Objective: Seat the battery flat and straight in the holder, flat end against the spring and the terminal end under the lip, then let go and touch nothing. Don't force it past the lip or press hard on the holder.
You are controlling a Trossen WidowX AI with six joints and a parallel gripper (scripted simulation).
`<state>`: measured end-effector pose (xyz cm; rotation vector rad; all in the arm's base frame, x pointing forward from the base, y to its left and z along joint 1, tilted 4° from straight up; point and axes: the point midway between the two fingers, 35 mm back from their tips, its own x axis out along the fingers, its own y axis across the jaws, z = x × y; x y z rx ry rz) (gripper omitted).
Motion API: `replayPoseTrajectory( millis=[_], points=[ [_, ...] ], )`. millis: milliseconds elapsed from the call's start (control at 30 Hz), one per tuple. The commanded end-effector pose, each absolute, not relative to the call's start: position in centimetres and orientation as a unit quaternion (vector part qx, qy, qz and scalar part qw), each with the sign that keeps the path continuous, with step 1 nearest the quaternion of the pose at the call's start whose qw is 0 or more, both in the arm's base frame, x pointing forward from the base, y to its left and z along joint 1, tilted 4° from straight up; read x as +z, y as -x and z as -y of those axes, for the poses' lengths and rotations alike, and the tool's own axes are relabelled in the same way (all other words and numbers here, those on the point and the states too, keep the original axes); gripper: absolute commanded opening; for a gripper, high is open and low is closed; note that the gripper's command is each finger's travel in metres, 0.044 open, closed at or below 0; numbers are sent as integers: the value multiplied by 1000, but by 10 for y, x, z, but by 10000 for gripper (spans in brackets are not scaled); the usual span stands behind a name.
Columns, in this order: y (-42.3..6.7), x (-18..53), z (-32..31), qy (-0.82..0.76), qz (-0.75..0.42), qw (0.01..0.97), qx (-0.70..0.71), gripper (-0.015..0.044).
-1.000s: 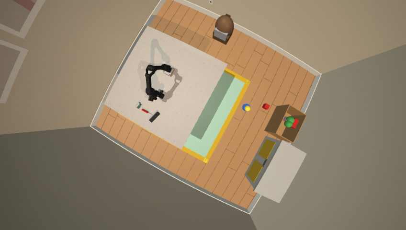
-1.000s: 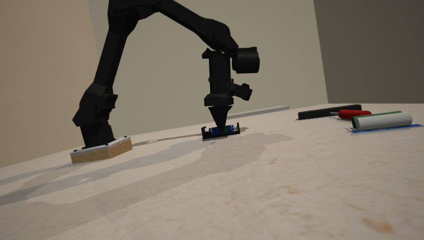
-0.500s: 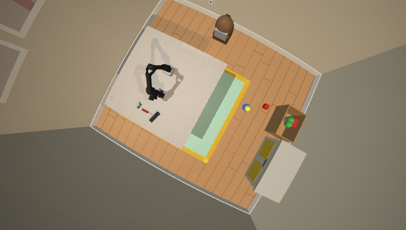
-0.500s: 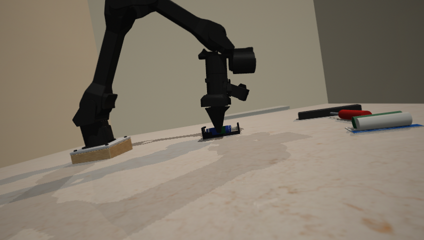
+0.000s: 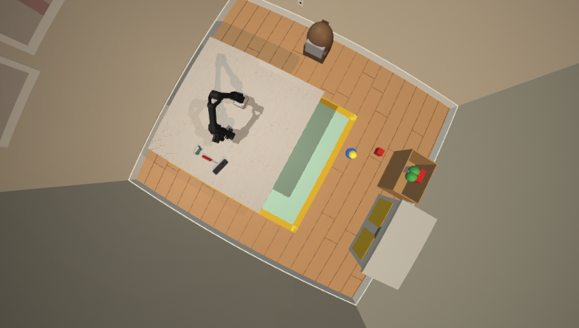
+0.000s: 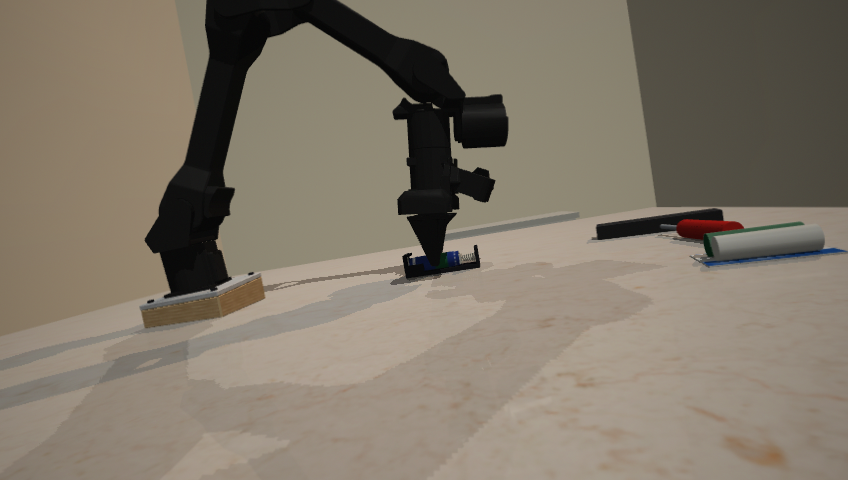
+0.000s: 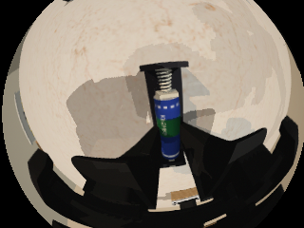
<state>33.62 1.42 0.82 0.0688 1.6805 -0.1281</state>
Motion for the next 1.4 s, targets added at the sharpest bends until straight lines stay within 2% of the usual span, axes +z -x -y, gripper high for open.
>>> replayPoseTrajectory(
  millis=[0,100,233,767,1100,1367],
  points=[
    [-335,8,-14,-31,-744,665,-58,62],
    [-335,8,-14,-31,-744,665,-58,62],
    [-335,8,-14,-31,-744,665,-58,164],
    [-336,23,-15,-31,-744,666,-57,164],
    [-335,92,-19,-31,-744,666,-56,427],
    [-335,93,-18,-31,-744,666,-56,440]
  ],
)
